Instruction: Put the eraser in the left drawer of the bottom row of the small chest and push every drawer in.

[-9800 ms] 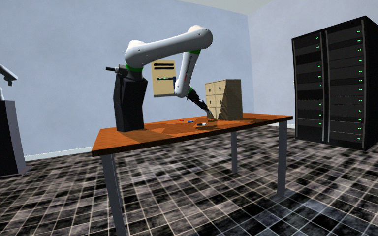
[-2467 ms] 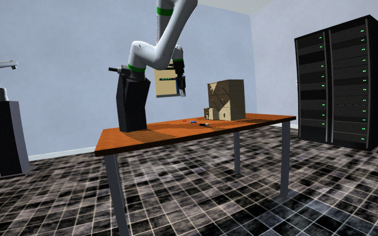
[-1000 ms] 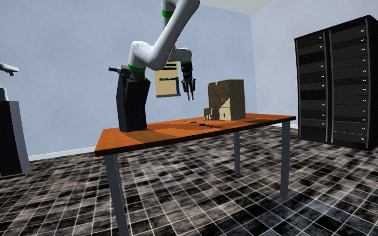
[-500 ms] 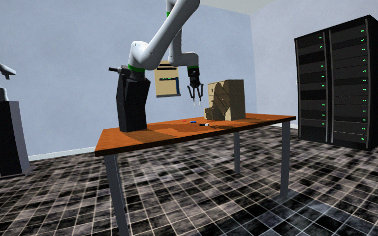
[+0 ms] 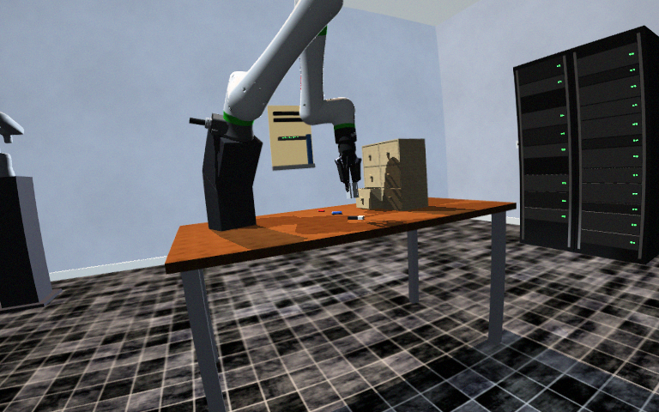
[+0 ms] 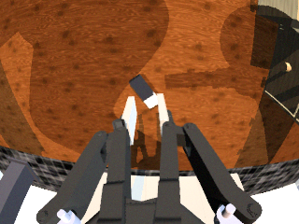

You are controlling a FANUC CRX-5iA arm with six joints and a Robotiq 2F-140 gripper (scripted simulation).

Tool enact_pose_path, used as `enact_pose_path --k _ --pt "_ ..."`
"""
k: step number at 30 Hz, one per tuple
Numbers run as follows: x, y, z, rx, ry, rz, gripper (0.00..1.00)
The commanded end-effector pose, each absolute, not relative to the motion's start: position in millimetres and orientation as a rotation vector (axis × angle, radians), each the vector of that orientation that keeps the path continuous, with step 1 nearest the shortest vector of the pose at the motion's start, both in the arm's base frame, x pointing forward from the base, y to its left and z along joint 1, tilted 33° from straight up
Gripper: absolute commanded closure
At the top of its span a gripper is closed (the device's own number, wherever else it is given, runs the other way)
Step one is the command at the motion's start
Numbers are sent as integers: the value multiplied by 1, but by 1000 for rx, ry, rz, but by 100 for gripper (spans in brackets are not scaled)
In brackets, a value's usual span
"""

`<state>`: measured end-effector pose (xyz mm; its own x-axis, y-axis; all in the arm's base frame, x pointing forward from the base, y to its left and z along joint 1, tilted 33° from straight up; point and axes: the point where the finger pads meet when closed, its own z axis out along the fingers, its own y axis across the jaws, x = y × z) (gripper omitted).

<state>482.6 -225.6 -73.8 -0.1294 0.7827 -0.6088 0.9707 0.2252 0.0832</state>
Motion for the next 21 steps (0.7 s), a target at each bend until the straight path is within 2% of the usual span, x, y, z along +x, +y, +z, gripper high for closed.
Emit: enact_pose_path --k 1,6,7,21 --pt "482 -249 -76 1352 2229 -513 80" --pt "481 -253 -76 1139 2401 -558 80" --pt "481 -253 -76 1109 2426 -561 77" --pt "481 -253 -76 1109 2426 -561 77"
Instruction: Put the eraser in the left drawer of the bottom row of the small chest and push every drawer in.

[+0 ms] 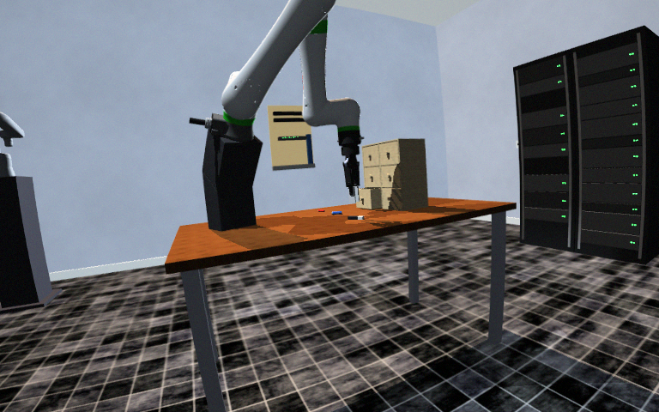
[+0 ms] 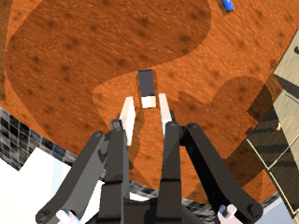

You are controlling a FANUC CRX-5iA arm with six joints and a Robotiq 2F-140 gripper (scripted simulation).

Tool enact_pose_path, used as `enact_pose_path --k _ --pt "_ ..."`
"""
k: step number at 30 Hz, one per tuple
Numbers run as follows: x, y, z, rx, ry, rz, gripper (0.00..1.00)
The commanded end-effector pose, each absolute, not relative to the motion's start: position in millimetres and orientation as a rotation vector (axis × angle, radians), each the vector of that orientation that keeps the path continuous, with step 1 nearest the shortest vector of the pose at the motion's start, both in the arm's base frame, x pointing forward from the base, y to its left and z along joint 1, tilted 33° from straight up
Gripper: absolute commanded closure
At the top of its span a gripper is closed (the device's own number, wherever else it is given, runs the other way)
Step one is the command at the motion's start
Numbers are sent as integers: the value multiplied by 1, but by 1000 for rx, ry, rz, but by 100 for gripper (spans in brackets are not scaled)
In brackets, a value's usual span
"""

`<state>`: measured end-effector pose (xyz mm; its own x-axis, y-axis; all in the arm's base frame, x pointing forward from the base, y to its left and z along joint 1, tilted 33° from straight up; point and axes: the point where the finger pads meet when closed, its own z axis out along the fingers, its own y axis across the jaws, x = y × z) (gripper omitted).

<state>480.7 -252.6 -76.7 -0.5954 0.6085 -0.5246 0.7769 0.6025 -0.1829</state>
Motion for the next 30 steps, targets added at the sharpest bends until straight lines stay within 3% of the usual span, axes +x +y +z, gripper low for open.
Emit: enact_pose_path --k 1,30 --pt "481 -253 -76 1109 2426 -561 77" --pt "488 -270 -103 1110 2427 -560 77"
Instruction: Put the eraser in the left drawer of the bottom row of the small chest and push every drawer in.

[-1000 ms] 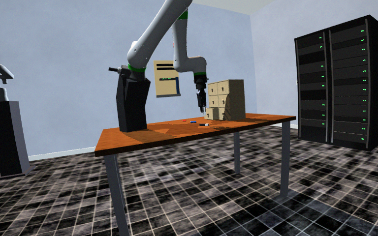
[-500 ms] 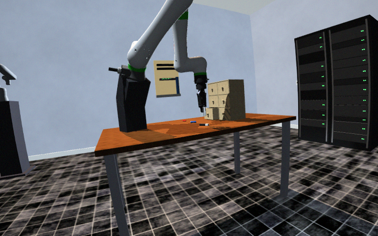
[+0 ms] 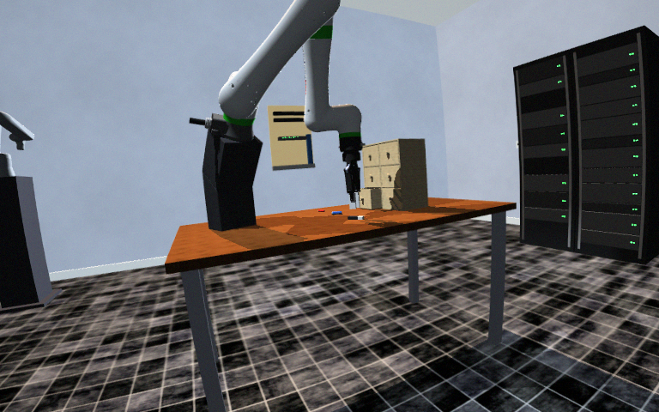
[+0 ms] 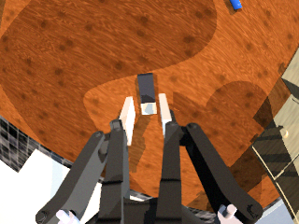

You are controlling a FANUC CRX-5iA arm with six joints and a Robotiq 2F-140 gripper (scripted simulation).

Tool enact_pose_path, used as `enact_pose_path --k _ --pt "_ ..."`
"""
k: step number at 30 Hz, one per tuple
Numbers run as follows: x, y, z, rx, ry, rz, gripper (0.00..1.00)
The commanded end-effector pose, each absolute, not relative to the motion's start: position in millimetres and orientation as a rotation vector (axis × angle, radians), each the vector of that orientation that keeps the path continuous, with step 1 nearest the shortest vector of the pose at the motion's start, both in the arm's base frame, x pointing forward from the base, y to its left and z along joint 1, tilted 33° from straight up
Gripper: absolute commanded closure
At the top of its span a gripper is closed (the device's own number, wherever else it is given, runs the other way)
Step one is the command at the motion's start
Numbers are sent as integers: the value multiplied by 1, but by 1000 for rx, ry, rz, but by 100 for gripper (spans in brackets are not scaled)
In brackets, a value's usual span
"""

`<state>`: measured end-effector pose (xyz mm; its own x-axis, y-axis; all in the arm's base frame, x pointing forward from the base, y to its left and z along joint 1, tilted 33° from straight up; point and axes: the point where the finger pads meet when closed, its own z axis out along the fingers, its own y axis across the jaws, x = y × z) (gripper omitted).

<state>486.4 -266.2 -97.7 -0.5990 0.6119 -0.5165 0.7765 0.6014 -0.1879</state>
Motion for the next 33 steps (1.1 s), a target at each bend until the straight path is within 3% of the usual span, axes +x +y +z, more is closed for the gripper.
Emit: enact_pose_path --k 1,33 --pt "489 -271 -105 1110 2427 -560 77" --pt "493 -279 -118 1110 2427 -560 77"
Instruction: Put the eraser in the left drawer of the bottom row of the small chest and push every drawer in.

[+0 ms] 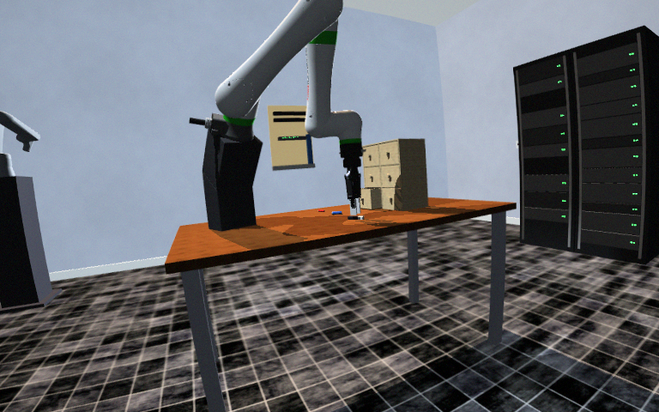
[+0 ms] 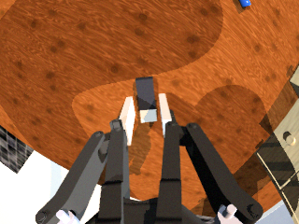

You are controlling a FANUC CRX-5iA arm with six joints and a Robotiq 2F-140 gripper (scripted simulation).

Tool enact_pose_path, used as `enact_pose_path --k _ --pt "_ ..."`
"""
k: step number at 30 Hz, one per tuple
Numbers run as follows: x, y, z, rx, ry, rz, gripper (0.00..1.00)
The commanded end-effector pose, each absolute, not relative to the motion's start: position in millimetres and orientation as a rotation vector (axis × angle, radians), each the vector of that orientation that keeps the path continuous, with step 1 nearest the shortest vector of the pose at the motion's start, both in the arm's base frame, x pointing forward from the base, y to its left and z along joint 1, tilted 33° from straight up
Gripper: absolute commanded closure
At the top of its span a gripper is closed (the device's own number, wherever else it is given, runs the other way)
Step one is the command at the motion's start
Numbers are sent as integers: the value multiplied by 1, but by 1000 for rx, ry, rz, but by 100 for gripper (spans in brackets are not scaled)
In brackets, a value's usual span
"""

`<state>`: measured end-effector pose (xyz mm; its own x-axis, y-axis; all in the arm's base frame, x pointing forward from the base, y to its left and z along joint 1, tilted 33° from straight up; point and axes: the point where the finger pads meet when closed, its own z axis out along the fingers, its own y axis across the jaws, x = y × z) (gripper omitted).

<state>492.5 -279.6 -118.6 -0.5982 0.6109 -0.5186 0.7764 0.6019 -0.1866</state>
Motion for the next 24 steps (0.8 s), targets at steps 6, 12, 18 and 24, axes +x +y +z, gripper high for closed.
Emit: enact_pose_path --k 6,12,18,24 --pt "493 -280 -119 1110 2427 -560 77" --pt "494 -283 -125 1110 2427 -560 77" --pt "496 -288 -132 1110 2427 -560 77" --pt "497 -290 -135 1110 2427 -560 77"
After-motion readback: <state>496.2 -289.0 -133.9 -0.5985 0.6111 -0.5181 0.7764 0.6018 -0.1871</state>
